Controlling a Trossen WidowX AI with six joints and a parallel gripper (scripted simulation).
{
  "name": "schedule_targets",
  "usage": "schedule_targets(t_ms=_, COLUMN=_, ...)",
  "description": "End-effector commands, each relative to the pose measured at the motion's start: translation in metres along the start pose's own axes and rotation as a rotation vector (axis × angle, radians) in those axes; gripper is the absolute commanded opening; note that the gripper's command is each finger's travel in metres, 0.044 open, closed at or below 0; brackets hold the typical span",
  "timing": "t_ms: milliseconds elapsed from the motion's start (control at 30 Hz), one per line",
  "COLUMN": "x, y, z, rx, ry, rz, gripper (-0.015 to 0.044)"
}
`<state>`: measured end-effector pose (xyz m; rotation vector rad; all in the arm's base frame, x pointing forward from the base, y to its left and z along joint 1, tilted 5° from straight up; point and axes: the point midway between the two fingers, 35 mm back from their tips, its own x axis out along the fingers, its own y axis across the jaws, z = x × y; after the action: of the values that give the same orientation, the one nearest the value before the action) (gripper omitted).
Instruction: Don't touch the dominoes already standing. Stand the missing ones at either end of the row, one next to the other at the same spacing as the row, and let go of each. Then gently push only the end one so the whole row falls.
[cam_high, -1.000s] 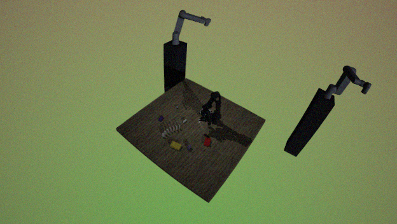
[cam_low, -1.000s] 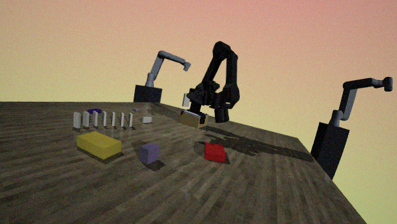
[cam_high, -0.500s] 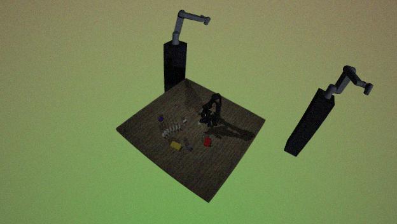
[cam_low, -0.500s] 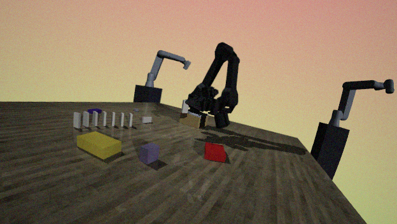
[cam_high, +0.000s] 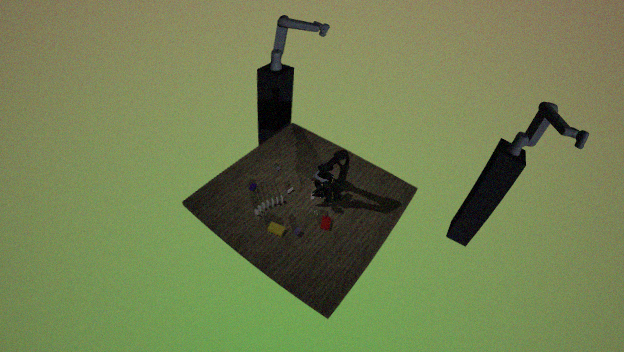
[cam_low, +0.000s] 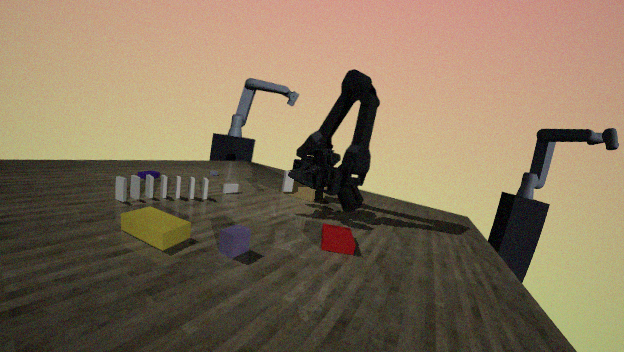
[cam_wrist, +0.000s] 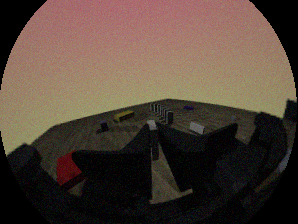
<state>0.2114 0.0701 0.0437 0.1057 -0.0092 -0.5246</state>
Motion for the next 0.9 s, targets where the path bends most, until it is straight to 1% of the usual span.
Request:
schedule_targets(t_ms=0, x=0.001, y=-0.003, z=-0.007, rx=-0.014, ry=-0.001, rz=0.001, gripper=0.0026)
schedule_targets(t_ms=867, x=0.003, y=-0.001, z=-0.046, rx=-0.013, ry=0.000, rz=0.002, gripper=0.0026)
